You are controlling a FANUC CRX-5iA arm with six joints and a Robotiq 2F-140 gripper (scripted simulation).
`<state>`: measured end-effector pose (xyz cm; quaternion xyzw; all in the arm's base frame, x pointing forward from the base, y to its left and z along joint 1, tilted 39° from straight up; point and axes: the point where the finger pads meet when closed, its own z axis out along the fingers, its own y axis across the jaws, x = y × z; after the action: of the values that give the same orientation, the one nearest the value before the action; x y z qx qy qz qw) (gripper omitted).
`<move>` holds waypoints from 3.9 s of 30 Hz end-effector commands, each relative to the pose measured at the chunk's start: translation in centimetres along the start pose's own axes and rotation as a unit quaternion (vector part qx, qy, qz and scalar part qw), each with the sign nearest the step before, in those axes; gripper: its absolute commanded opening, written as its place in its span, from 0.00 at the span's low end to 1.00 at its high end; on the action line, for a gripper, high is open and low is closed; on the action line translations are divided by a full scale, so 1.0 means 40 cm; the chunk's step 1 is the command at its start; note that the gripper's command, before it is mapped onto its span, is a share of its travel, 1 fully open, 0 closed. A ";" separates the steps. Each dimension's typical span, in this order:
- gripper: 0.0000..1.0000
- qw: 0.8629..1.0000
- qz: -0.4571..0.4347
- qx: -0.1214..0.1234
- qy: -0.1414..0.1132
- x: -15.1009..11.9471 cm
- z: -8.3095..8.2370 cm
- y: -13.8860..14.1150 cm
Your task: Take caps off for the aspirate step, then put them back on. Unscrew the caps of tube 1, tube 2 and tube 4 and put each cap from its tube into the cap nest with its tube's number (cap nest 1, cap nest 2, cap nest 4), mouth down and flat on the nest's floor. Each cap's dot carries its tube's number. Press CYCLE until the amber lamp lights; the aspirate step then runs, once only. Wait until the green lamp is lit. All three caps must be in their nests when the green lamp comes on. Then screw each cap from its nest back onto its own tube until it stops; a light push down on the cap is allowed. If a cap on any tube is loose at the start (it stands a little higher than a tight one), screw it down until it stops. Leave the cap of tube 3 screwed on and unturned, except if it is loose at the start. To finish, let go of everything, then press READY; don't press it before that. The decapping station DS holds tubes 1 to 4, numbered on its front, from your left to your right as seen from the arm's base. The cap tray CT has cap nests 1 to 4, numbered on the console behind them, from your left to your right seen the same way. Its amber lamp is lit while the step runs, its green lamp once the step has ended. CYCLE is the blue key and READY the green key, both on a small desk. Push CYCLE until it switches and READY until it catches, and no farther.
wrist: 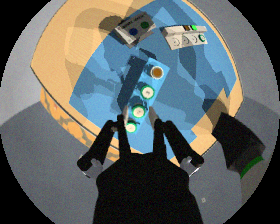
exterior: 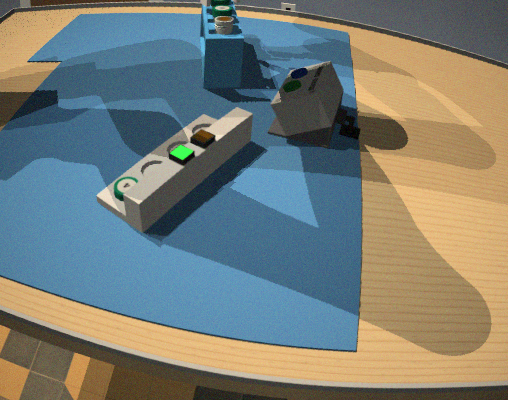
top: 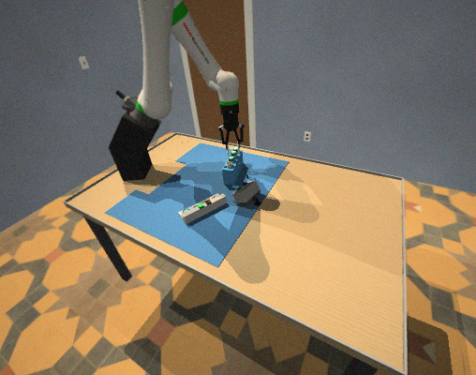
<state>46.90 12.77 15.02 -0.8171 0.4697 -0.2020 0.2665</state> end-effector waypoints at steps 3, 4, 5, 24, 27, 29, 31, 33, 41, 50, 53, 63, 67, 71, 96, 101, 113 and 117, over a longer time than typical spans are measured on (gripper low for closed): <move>0.35 1.000 0.000 0.000 0.000 0.000 0.003 0.000; 0.35 1.000 0.000 0.000 0.000 0.000 0.003 0.000; 0.00 1.000 0.000 0.000 0.000 0.000 0.003 0.000; 0.00 0.997 0.083 0.000 0.000 0.000 0.004 0.000; 0.00 0.995 0.100 0.000 0.000 0.000 0.004 0.000; 0.00 0.991 0.133 0.000 0.000 0.000 0.004 0.000; 0.00 0.986 0.166 0.000 0.000 0.000 0.005 0.000; 0.00 0.980 0.199 0.000 0.000 0.000 0.005 0.000; 0.00 0.945 0.327 0.000 0.000 0.000 0.006 0.000; 0.00 0.924 0.383 0.000 0.000 0.000 0.006 0.000; 0.35 0.924 0.383 0.000 0.000 0.000 0.006 0.000; 0.35 0.924 0.383 0.000 0.000 0.000 0.006 0.000; 0.35 0.945 0.327 0.000 0.000 0.000 0.004 0.000; 0.35 0.968 0.250 0.000 0.000 0.000 0.004 0.000; 0.00 1.000 0.000 0.000 0.000 0.000 0.004 0.000; 0.00 1.000 0.000 0.000 0.000 0.000 0.004 0.000; 0.00 0.997 0.083 0.000 0.000 0.000 0.005 0.000; 0.00 0.989 0.149 0.000 0.000 0.000 0.005 0.000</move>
<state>47.05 12.81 14.92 -0.7684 0.5460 -0.1711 0.2866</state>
